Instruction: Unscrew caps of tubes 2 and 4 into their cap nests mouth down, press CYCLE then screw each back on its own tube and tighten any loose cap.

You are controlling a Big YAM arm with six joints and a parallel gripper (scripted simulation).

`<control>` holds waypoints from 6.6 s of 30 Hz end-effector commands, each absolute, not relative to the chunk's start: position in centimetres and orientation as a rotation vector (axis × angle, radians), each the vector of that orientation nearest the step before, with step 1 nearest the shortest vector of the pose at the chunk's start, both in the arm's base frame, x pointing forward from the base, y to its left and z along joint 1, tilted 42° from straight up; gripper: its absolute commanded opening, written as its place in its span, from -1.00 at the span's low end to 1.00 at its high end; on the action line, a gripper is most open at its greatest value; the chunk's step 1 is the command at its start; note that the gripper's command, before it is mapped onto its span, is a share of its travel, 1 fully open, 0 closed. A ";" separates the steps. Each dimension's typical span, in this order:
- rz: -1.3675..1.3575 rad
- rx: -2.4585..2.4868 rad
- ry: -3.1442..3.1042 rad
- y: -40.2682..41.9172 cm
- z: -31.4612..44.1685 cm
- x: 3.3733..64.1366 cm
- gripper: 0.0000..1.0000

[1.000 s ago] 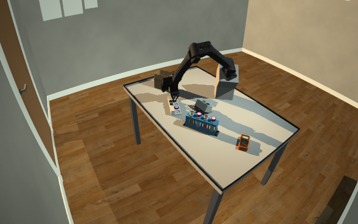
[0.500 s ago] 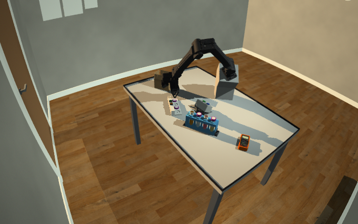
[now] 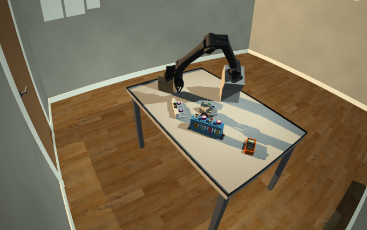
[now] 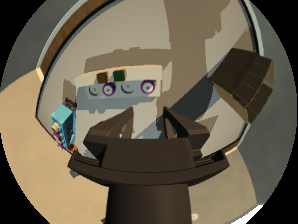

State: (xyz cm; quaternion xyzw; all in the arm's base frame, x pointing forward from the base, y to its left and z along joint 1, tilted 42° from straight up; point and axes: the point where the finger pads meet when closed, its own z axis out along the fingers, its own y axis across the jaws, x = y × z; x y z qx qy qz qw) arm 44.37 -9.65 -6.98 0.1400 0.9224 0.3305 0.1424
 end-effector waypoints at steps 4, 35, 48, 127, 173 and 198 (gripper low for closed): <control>0.926 0.367 2.637 -12.8 -3.5 44.3 -0.06; 0.776 -0.334 2.548 2.9 -3.0 32.5 -1.00; 0.785 -0.329 2.546 10.1 -2.4 26.7 -1.00; 0.793 -0.324 2.560 14.1 -4.9 26.1 -1.00; 0.792 -0.326 2.556 14.1 -4.8 26.2 -1.00; 0.792 -0.329 2.558 14.2 -5.0 26.2 -1.00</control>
